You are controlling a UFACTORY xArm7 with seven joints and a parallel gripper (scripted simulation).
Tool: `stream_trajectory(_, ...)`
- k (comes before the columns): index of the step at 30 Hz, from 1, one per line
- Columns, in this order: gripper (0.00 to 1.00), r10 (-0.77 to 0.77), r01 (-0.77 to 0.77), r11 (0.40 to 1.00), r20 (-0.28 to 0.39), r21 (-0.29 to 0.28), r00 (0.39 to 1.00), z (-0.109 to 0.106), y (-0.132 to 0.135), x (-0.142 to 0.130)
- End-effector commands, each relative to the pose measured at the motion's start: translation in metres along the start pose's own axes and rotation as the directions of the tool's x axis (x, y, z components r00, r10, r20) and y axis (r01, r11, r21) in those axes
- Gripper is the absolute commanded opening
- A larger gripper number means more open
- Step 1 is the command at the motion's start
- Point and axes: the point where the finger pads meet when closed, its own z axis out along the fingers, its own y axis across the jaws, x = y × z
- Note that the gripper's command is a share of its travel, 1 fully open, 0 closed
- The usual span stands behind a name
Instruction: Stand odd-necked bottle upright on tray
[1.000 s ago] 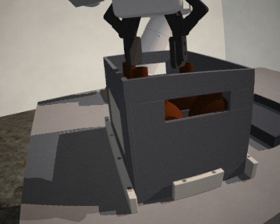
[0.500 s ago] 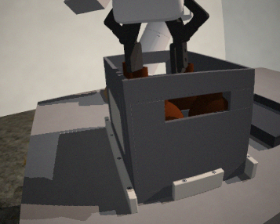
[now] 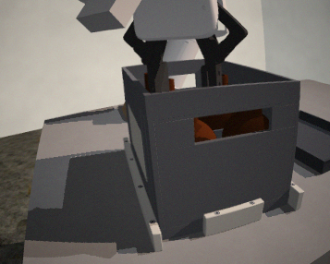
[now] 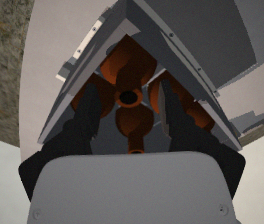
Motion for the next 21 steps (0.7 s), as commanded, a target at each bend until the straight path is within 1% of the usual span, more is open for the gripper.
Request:
stream_trajectory(1,0.65,0.000,0.000,1.000,-0.004,0.002,1.000,0.001,-0.001,0.001)
stream_trajectory(8,0.65,0.000,0.000,1.000,-0.004,0.002,1.000,0.008,-0.001,0.001)
stream_trajectory(21,0.65,0.000,0.000,1.000,-0.004,0.002,1.000,0.013,-0.001,0.001)
